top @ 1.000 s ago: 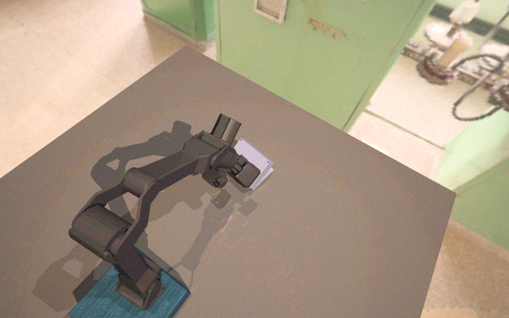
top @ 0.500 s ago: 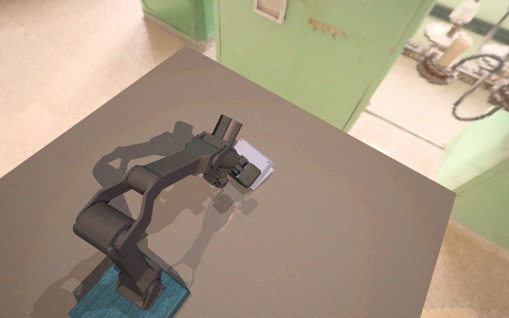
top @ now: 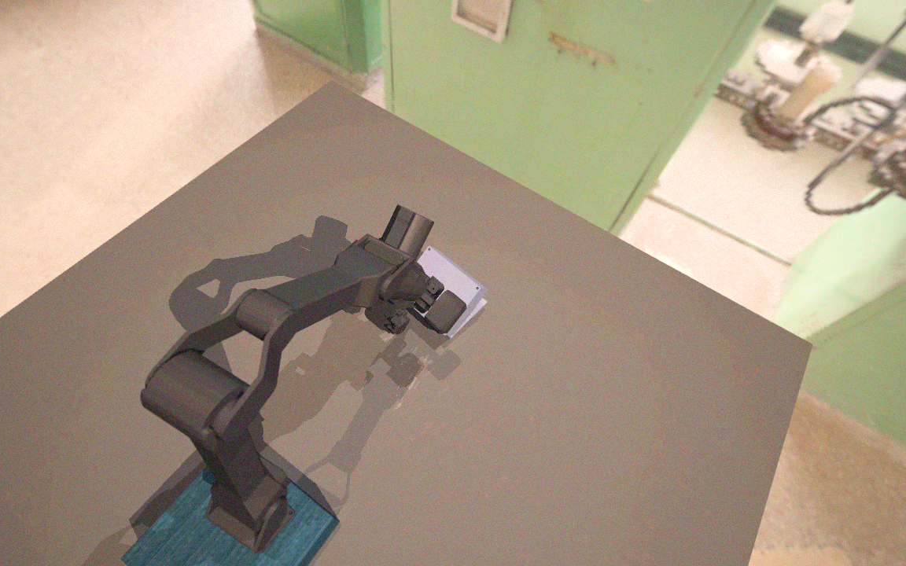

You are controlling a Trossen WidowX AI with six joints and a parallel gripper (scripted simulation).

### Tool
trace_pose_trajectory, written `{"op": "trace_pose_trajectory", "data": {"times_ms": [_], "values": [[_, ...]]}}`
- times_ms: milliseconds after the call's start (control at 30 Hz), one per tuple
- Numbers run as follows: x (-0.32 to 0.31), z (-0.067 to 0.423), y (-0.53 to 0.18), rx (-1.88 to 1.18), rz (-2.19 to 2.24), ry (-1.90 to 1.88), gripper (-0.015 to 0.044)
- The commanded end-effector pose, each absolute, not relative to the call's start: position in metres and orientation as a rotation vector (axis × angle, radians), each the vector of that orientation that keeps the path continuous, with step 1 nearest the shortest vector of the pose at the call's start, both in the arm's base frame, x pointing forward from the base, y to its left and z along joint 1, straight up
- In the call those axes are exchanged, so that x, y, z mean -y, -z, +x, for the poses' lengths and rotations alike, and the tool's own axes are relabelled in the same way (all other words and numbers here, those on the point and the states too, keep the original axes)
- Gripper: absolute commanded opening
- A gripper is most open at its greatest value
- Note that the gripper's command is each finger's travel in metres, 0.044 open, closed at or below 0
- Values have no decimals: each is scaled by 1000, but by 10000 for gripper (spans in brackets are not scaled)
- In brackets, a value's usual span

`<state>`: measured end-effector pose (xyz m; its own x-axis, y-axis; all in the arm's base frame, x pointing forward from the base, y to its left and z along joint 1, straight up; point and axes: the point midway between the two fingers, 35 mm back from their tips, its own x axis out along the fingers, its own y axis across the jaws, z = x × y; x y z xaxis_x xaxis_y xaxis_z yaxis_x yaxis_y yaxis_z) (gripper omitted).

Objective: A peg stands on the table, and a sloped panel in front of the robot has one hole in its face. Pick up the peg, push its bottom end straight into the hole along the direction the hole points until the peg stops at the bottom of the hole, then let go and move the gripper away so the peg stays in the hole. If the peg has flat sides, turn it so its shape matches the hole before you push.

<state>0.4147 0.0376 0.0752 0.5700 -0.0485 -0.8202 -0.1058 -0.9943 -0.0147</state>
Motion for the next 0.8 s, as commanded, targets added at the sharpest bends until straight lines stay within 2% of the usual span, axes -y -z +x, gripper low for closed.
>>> {"op": "trace_pose_trajectory", "data": {"times_ms": [0,767], "values": [[-38,417,-73,-129,-2731,-1420,0],[-38,425,-62,-129,-2731,-1419,0]]}}
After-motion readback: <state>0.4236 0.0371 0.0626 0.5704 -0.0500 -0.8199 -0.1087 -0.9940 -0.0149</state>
